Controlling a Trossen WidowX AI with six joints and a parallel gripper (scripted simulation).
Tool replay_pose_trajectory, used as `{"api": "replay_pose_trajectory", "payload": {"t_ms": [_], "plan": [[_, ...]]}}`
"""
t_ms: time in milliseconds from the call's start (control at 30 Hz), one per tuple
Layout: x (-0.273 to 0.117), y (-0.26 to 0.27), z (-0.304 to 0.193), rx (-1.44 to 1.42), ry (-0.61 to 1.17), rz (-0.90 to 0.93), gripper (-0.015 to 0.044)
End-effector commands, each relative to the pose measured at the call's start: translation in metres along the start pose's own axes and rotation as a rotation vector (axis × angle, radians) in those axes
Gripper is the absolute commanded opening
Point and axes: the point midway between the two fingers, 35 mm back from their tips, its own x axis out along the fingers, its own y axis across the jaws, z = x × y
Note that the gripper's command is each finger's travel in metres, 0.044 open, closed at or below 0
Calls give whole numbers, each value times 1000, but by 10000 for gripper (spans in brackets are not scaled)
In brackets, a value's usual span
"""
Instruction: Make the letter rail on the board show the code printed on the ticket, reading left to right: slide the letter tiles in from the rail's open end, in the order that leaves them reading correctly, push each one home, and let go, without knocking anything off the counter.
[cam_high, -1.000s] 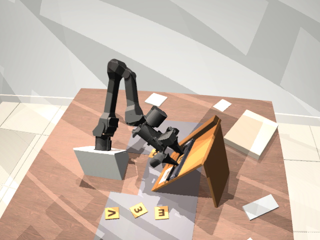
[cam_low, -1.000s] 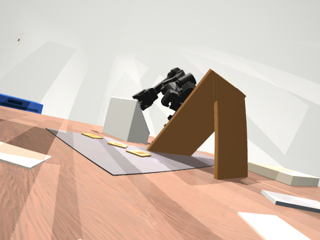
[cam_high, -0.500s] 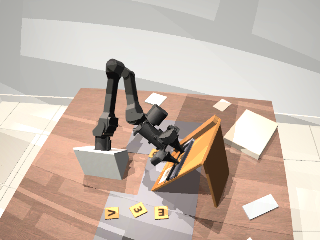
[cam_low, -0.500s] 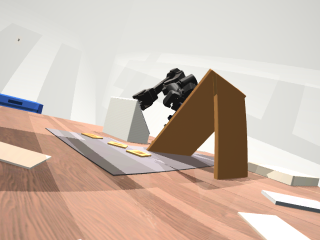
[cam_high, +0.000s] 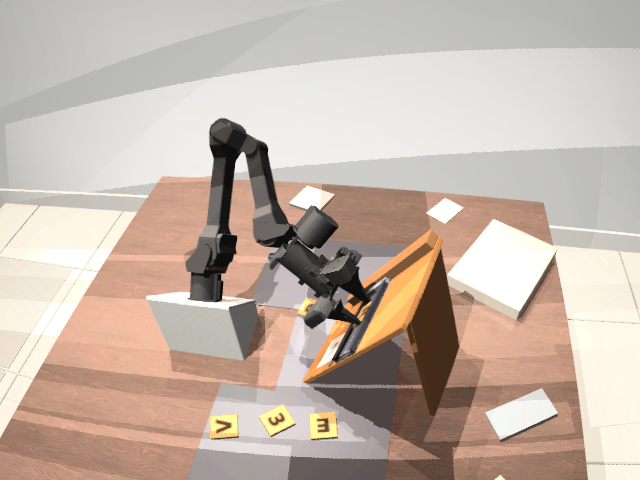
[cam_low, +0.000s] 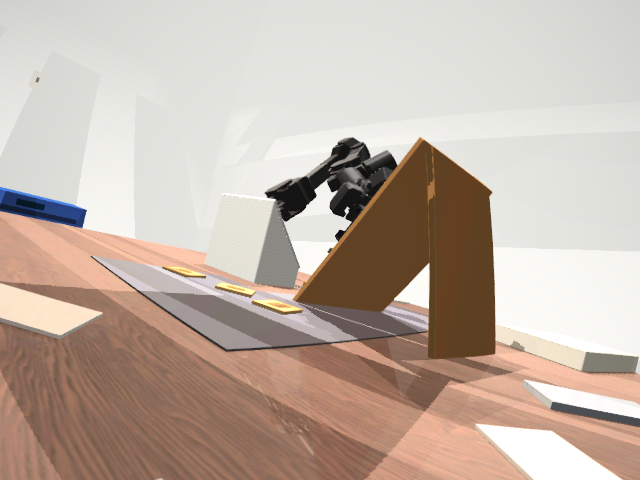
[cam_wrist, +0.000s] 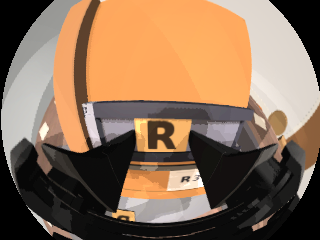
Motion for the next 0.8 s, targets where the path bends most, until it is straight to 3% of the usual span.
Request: {"api": "replay_pose_trajectory", "payload": {"t_ms": [0, 767], "plan": [[0, 4, 1, 1, -3, 0, 0], [0, 19, 1, 1, -3, 1, 0]]}}
